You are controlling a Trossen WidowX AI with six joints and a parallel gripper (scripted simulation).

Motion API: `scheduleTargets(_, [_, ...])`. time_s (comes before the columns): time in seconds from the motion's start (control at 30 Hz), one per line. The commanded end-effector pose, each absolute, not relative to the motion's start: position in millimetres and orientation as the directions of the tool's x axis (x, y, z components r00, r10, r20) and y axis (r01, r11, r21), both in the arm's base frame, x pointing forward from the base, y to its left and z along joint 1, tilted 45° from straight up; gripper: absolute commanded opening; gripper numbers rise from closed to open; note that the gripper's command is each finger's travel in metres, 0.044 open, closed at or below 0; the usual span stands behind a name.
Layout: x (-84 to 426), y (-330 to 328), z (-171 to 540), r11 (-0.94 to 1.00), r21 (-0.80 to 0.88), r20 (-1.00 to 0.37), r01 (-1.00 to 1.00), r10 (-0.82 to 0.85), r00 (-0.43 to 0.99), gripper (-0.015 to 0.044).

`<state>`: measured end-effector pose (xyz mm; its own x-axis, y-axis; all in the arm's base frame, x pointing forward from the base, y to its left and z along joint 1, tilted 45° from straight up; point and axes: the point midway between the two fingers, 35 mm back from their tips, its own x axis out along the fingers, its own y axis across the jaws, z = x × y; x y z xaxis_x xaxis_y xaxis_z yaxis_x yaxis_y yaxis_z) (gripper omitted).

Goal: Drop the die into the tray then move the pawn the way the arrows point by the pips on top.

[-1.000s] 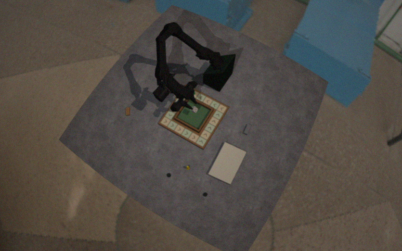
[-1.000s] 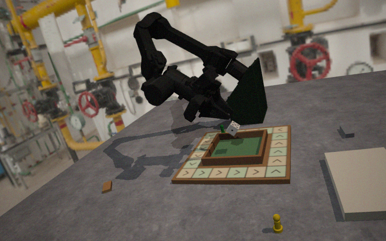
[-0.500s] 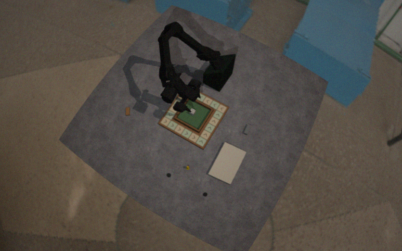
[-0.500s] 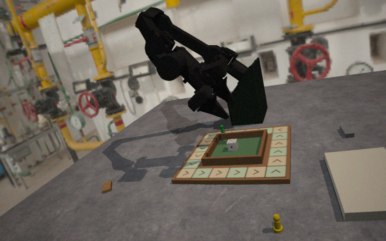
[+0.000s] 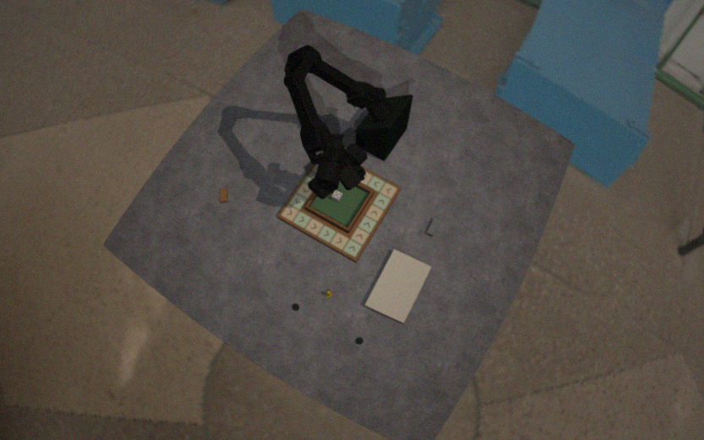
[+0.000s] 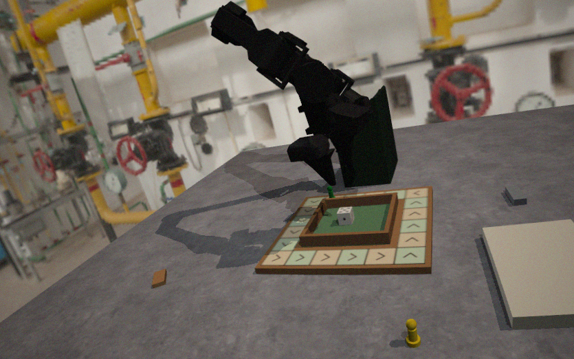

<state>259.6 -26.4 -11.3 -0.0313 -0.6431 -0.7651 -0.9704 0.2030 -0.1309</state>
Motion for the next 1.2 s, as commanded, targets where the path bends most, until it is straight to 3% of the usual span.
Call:
scheduleTargets(0.0, [241.3, -41.2, -1.7, 0.439, -0.36, -0.755, -0.823, -0.655, -0.019, 0.0256])
scheduleTargets(0.07, [230.4, -49.4, 2.5, 0.558, -0.479, -0.749, -0.677, -0.662, -0.015, 0.0204])
scheduleTargets(0.23, [199.6, -69.1, 11.0, 0.721, -0.668, -0.733, -0.186, -0.68, -0.006, 0.02])
scheduleTargets(0.4, [166.4, -86.2, 14.3, 0.665, -0.653, -0.713, 0.362, -0.701, 0.0, 0.02])
scheduleTargets(0.47, [158.3, -89.8, 14.0, 0.616, -0.614, -0.708, 0.494, -0.706, 0.0, 0.02])
scheduleTargets(1.17, [159.0, -94.7, 7.7, 0.609, -0.608, -0.707, 0.51, -0.707, 0.001, 0.02])
